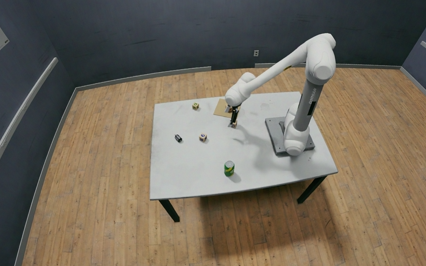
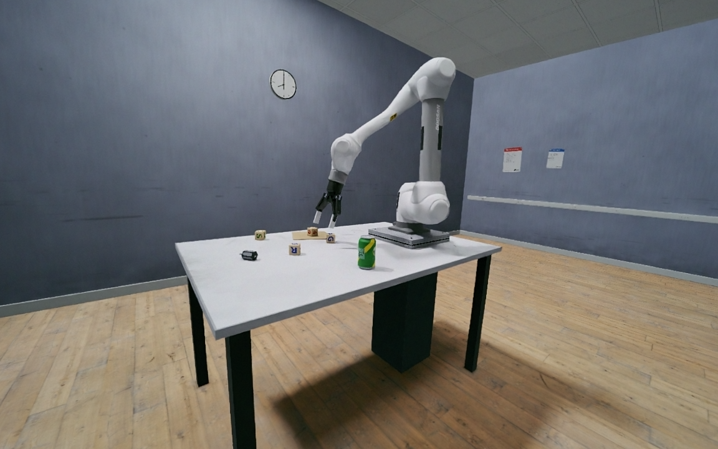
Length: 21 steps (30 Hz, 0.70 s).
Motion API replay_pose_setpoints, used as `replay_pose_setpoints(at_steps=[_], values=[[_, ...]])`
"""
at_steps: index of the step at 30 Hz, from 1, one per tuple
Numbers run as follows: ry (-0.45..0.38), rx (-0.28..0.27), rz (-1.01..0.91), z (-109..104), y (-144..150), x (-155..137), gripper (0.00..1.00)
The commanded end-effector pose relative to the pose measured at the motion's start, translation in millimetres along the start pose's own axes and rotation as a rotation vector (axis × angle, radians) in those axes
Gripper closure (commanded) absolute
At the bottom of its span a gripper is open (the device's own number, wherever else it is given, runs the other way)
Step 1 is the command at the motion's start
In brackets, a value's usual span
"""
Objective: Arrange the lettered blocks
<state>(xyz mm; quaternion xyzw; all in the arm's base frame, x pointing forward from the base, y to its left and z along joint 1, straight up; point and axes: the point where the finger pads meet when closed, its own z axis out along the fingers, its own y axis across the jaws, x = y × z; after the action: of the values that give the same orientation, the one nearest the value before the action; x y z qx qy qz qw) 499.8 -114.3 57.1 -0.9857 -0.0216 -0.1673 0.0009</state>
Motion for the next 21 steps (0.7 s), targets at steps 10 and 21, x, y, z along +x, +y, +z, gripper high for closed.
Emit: replay_pose_setpoints(at_steps=[10, 21], values=[[0.013, 0.011, -0.001, -17.5, 9.8, -57.9, 0.0], [0.012, 0.01, -0.003, -17.2, 9.5, -58.0, 0.0]])
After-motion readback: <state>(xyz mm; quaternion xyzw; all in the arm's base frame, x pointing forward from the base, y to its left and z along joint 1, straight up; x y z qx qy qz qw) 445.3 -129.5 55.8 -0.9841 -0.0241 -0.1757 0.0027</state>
